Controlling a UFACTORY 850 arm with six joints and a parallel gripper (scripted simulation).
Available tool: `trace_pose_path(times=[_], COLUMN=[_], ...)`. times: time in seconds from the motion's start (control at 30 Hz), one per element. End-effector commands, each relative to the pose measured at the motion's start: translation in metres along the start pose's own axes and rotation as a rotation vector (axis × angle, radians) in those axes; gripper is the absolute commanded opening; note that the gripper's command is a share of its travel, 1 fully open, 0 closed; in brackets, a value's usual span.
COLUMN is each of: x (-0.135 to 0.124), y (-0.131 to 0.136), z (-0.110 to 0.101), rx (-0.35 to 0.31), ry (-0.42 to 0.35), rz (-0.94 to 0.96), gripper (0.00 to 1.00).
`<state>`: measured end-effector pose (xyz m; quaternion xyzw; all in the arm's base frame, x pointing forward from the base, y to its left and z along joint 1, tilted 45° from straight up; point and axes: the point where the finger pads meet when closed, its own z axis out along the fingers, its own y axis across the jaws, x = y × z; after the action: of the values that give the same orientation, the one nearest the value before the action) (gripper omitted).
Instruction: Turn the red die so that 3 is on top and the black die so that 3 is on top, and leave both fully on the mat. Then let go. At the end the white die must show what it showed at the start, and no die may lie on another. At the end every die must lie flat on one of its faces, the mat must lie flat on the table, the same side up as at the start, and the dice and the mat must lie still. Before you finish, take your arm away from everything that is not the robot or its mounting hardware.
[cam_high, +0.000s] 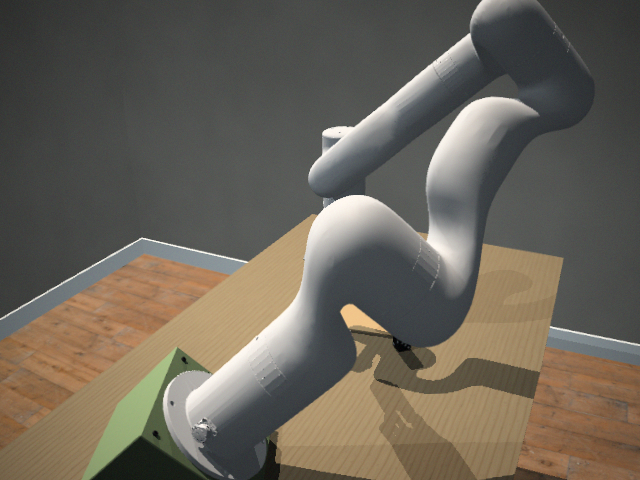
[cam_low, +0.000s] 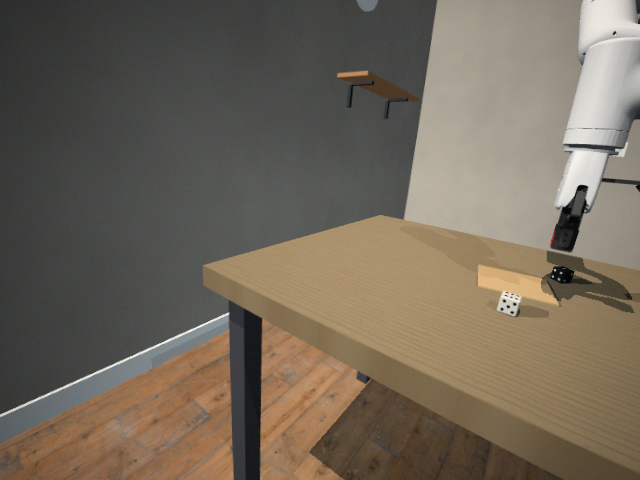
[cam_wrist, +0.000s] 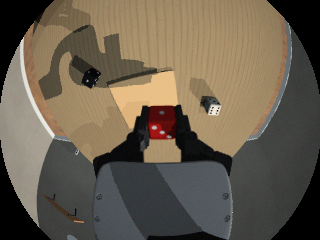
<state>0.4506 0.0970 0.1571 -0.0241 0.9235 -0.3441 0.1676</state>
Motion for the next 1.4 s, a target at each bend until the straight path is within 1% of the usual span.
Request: trace_pose_path(times=[0.0,0.43,0.7,0.87,1.2,1.27,1.37], x=[-0.012,-0.012,-0.012,-0.012,-0.012,-0.012,-0.013], y=[-0.034,-0.034,-0.034,-0.033,-0.033,-0.033,-0.033], z=[-0.002,-0.002,0.006,0.023,0.07,0.07,0.081], rx=[-0.002,-0.002,-0.003,-0.003,-0.003,-0.003,-0.003], ry=[-0.002,-0.002,-0.001,-0.001,-0.001,-0.001,-0.001], rz=[0.057,0.057,0.057,0.057,0.057,0.057,0.057], gripper=[0.27,0.27,0.27,0.27,0.27,0.27,0.27])
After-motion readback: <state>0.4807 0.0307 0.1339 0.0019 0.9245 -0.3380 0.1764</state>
